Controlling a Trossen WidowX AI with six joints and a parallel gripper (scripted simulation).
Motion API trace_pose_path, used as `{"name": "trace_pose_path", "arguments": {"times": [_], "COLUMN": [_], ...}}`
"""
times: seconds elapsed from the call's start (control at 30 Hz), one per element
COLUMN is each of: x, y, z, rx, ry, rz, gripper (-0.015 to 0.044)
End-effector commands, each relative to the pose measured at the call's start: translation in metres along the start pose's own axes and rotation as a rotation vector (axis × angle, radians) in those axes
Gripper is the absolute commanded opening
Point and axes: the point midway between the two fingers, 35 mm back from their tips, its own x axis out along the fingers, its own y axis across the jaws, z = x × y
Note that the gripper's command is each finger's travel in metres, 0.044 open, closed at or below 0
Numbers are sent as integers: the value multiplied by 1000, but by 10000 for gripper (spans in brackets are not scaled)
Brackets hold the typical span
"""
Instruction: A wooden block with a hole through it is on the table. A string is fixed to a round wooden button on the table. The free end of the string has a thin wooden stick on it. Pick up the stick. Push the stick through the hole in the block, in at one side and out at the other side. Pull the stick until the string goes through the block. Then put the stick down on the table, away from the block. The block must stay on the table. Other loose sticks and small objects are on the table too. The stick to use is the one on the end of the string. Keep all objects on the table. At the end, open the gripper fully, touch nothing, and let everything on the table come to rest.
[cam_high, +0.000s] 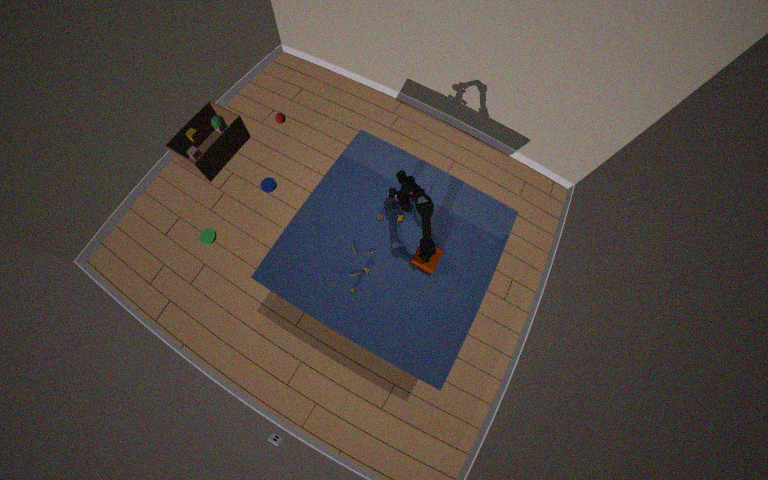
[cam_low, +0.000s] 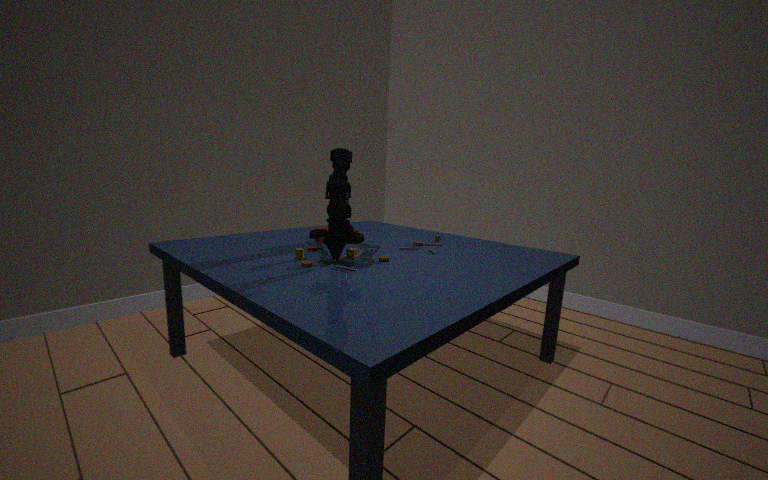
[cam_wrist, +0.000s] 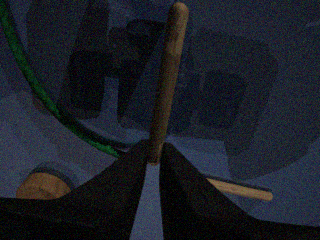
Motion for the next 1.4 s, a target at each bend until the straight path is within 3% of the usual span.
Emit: {"name": "trace_pose_path", "arguments": {"times": [0.0,1.37], "x": [0,1], "y": [0,3], "z": [5,55], "rx": [3,3], "ry": [4,6], "rz": [2,2], "gripper": [0,0]}}
